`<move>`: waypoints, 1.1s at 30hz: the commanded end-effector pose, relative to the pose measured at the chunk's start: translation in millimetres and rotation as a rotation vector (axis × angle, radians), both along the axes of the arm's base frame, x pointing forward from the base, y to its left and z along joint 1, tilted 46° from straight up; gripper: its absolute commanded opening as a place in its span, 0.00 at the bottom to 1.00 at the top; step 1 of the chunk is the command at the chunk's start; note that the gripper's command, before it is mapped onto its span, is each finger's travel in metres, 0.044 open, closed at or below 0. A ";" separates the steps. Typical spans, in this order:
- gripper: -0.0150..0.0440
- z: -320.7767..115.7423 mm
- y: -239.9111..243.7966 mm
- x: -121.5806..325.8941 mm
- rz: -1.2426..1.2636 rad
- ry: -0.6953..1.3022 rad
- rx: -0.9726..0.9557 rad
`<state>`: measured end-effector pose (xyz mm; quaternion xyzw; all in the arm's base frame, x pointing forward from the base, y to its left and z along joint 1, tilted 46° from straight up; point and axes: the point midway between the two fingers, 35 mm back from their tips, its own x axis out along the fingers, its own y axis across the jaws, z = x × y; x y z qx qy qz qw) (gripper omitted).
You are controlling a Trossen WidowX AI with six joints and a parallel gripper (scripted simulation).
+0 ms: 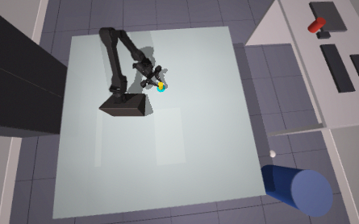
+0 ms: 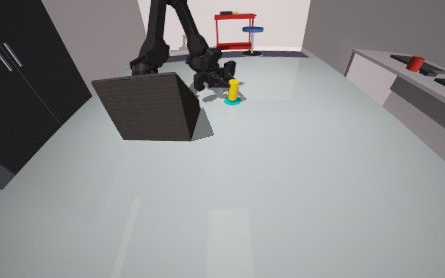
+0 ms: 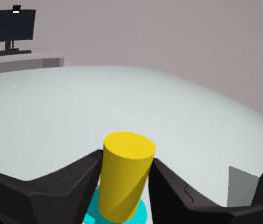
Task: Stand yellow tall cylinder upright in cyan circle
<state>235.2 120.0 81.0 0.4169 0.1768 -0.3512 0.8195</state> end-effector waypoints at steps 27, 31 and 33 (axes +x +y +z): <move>0.93 8.3 -5.9 1.0 0.000 -0.002 0.002; 0.93 25.0 -19.9 -1.7 0.000 -0.004 0.002; 0.93 32.9 -27.1 -3.5 -0.001 -0.006 0.002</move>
